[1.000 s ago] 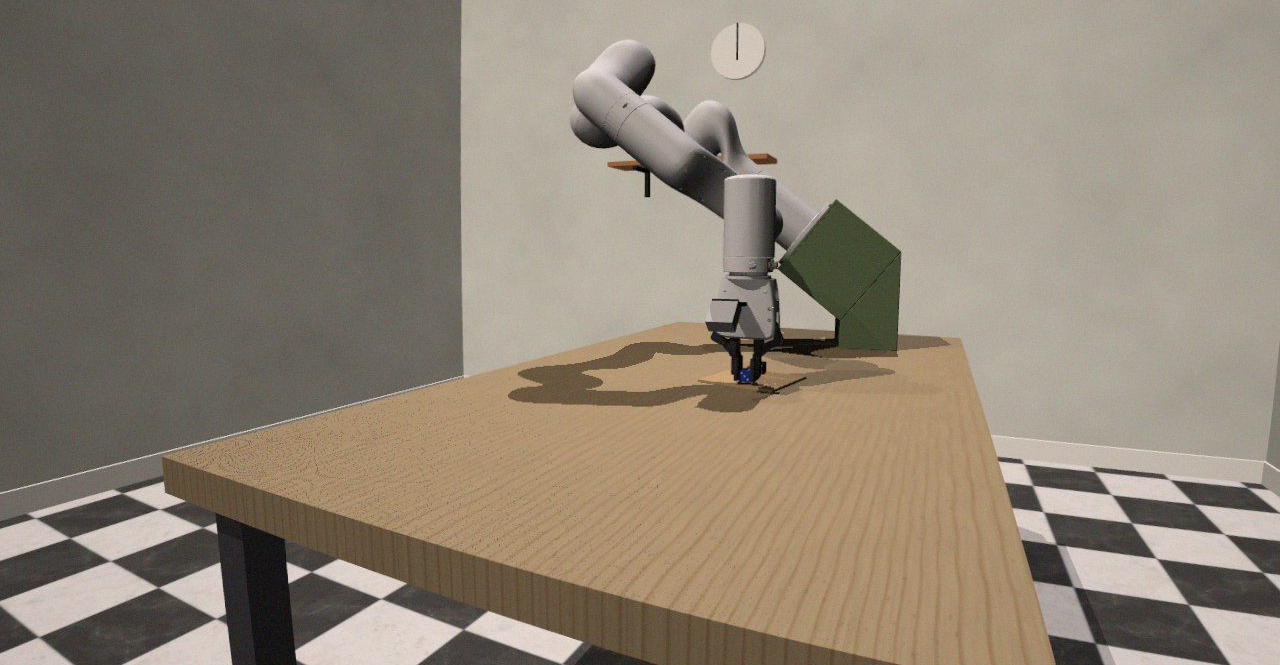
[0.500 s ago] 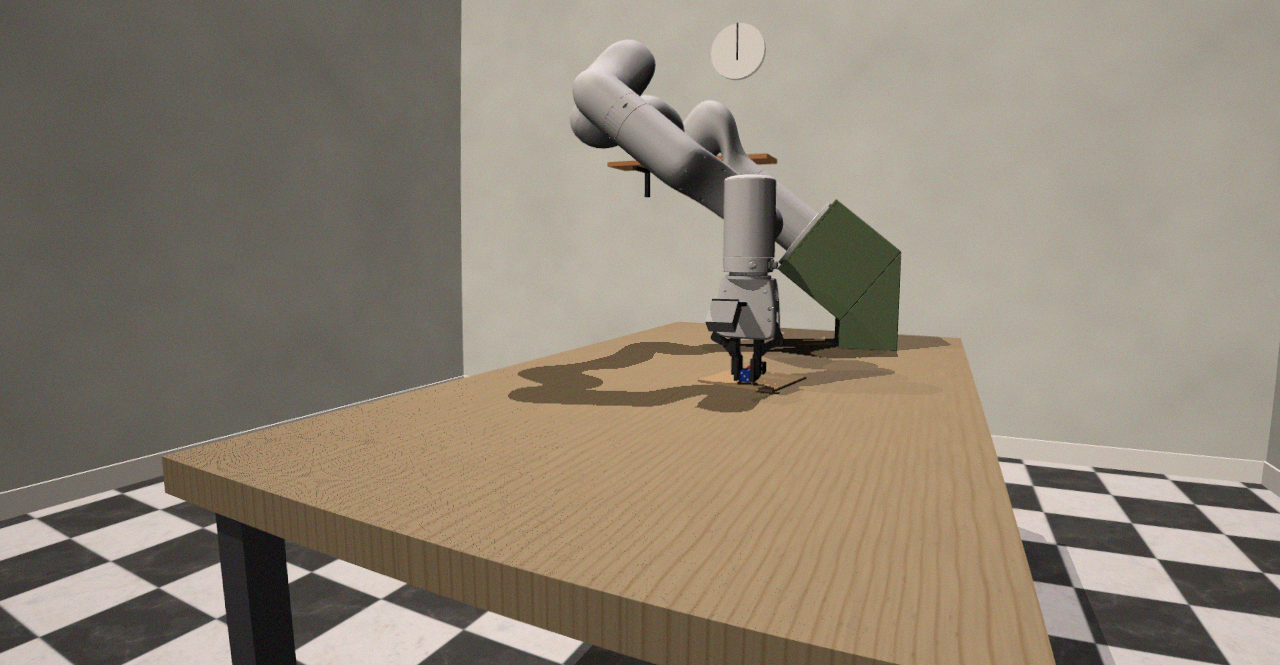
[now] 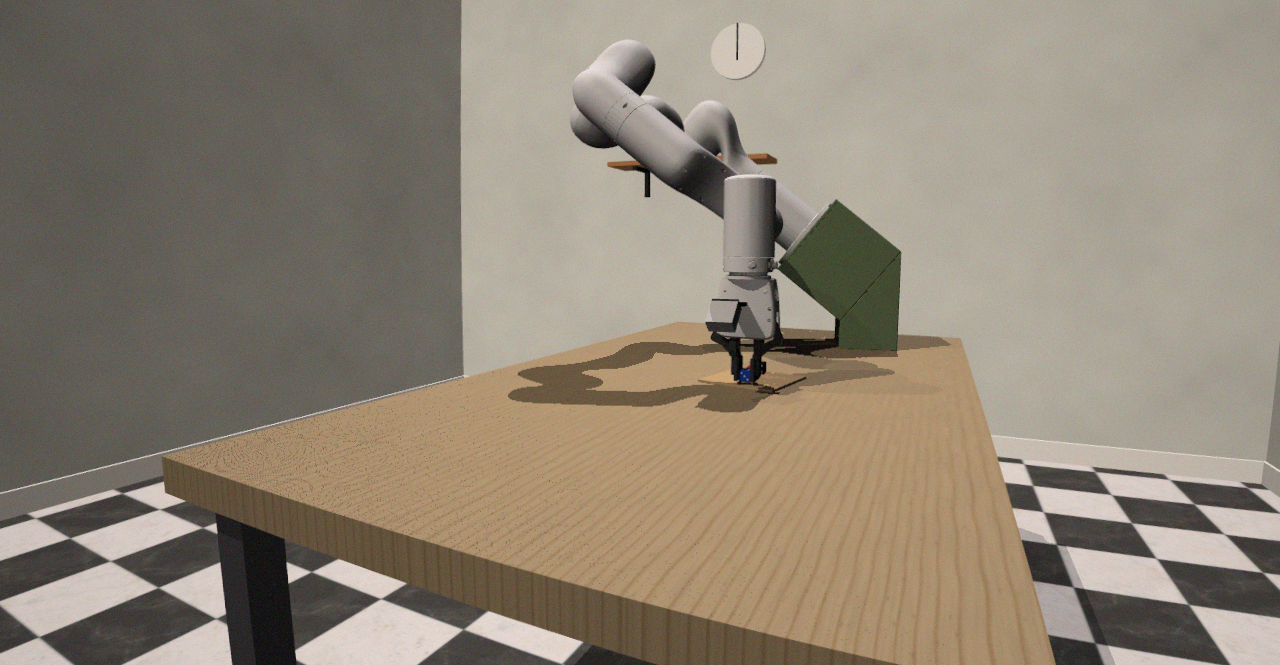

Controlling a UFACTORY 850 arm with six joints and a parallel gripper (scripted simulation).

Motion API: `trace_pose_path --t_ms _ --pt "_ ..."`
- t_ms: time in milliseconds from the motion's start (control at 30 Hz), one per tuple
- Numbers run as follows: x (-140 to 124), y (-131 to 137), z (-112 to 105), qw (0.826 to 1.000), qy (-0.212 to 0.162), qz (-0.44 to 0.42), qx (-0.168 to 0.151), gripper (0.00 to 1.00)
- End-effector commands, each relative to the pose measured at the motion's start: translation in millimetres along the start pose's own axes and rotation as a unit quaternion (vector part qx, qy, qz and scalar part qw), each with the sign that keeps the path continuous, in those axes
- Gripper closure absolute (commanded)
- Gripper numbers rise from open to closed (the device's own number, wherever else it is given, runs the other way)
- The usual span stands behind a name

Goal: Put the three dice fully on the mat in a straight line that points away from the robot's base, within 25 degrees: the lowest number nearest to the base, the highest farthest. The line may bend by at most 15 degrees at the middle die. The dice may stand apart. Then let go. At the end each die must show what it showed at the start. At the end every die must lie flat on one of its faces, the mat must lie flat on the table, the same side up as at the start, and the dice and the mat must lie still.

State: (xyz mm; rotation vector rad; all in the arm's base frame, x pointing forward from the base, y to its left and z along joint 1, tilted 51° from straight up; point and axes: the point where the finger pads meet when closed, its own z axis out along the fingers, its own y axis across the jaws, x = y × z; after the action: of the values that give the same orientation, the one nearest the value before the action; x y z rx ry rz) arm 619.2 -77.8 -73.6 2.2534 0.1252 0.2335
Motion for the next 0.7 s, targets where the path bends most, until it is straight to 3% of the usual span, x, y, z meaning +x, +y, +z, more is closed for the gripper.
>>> trace_pose_path --t_ms 0,667 --pt "0.8 0.1 -0.7 1.0 0.001 0.0 0.0 0.85" --pt "0.9 0.2 -0.7 1.0 0.001 0.0 0.0 0.85"
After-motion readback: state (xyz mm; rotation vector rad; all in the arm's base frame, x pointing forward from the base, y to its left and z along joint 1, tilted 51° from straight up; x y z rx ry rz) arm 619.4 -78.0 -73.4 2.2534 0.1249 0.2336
